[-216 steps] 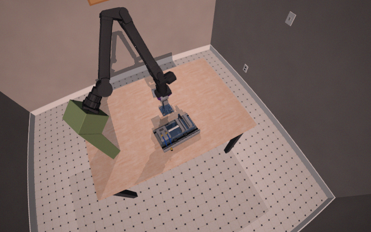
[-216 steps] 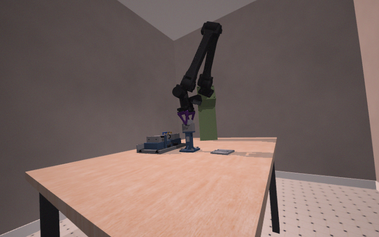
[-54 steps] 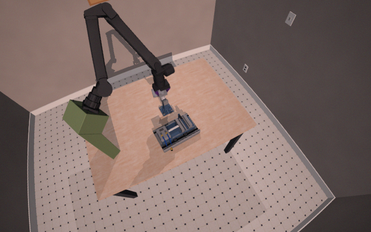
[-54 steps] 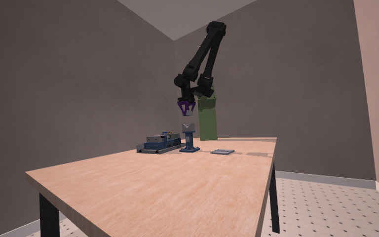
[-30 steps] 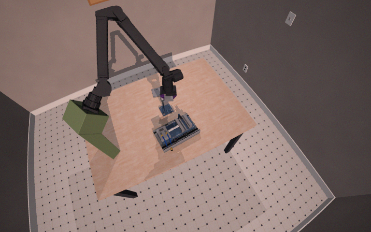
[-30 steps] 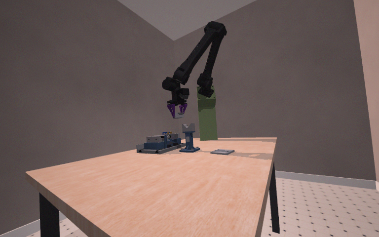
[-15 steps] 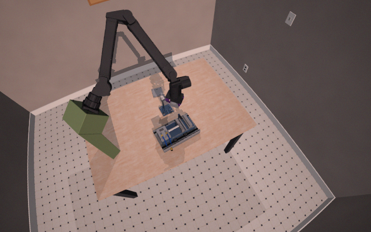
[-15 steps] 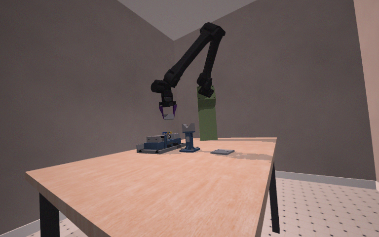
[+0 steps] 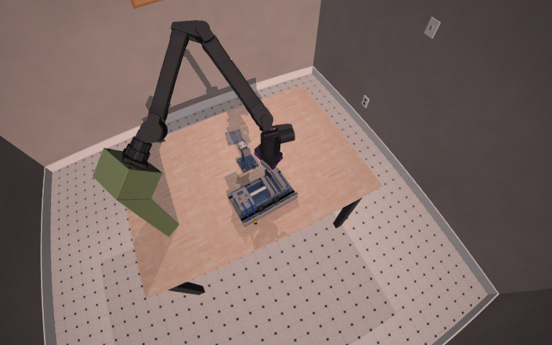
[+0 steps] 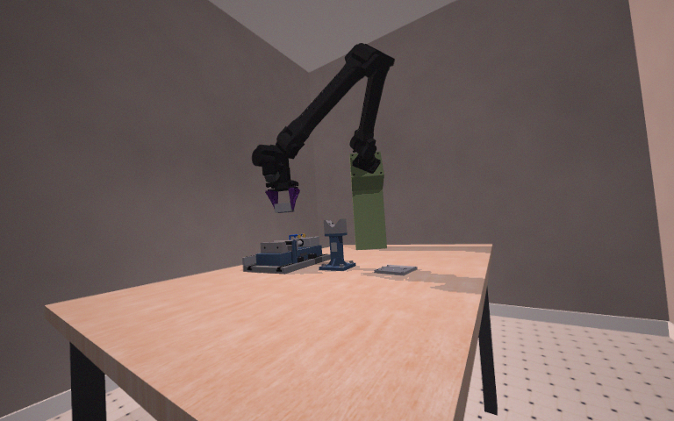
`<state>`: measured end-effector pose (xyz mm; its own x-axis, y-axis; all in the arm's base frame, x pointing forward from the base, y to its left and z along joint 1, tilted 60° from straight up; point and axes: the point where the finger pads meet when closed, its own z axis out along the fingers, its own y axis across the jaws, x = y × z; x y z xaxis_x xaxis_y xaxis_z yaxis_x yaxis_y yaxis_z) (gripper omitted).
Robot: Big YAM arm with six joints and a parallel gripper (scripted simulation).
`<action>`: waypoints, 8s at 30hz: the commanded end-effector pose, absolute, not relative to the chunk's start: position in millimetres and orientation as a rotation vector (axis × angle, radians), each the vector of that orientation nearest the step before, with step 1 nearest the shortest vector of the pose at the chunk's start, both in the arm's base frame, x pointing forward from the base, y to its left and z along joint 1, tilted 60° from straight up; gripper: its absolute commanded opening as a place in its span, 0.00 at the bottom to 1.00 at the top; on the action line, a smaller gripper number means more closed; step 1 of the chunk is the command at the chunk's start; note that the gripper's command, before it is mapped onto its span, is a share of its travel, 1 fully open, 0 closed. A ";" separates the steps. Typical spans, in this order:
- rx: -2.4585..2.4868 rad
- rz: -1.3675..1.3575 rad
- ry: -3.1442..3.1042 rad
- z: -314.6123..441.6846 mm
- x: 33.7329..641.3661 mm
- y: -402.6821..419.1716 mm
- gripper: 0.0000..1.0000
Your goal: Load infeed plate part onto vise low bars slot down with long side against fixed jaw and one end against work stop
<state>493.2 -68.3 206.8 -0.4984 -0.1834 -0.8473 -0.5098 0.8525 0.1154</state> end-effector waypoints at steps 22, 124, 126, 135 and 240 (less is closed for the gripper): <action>-0.129 0.605 2.149 202.8 502.1 -129.3 0.00; -0.157 0.621 2.148 170.0 552.1 -88.1 0.00; -0.159 0.618 2.143 170.8 556.1 -87.3 0.00; -0.162 0.615 2.139 168.7 563.0 -82.7 0.00; -0.175 0.609 2.136 162.1 573.0 -74.0 0.00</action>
<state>564.0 -81.5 156.5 -0.6152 0.1079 -0.7809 -0.3197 0.8713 0.3723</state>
